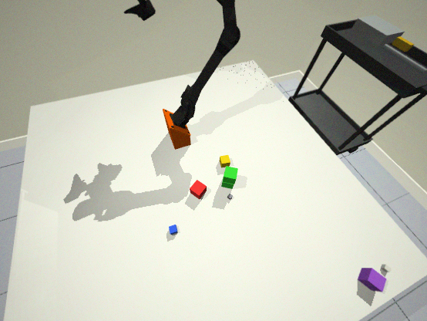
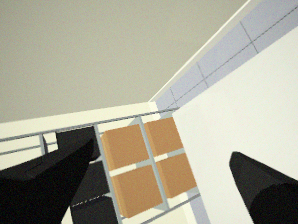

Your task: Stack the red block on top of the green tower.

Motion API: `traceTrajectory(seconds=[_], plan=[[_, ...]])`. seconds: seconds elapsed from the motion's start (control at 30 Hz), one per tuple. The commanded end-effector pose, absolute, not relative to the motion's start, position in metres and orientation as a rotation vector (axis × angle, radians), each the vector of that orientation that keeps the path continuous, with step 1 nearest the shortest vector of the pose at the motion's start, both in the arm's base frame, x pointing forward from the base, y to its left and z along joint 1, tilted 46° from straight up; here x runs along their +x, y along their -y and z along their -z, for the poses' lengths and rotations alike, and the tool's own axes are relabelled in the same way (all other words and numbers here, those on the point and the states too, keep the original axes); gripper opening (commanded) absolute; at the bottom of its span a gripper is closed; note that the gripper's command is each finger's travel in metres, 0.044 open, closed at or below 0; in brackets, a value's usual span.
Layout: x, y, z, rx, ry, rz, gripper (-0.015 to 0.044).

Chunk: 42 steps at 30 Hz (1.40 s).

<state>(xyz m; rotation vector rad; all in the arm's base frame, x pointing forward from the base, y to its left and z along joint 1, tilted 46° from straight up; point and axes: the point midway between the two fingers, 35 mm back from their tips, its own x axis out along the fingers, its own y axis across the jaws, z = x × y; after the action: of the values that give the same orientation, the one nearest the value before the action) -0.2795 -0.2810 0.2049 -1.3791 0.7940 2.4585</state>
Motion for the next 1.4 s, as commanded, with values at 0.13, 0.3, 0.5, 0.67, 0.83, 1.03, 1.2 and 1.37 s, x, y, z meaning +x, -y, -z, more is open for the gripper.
traceTrajectory(seconds=[0.13, 0.3, 0.5, 0.67, 0.83, 1.03, 1.2, 1.37], plan=[[-0.233, 0.317, -0.184, -1.629, -0.483, -2.61, 0.044], [-0.183, 0.343, -0.164, -1.869, -0.116, -2.729, 0.044], [-0.115, 0.364, -0.141, -2.144, 0.415, -2.817, 0.044], [-0.058, 0.371, -0.124, -2.339, 0.905, -2.822, 0.044], [0.0, 0.368, -0.108, -2.497, 1.454, -2.739, 0.044], [0.069, 0.351, -0.089, -2.623, 2.208, -2.462, 0.044], [0.121, 0.327, -0.075, -2.643, 2.835, -2.07, 0.044], [0.166, 0.296, -0.062, -2.573, 3.404, -1.535, 0.044]])
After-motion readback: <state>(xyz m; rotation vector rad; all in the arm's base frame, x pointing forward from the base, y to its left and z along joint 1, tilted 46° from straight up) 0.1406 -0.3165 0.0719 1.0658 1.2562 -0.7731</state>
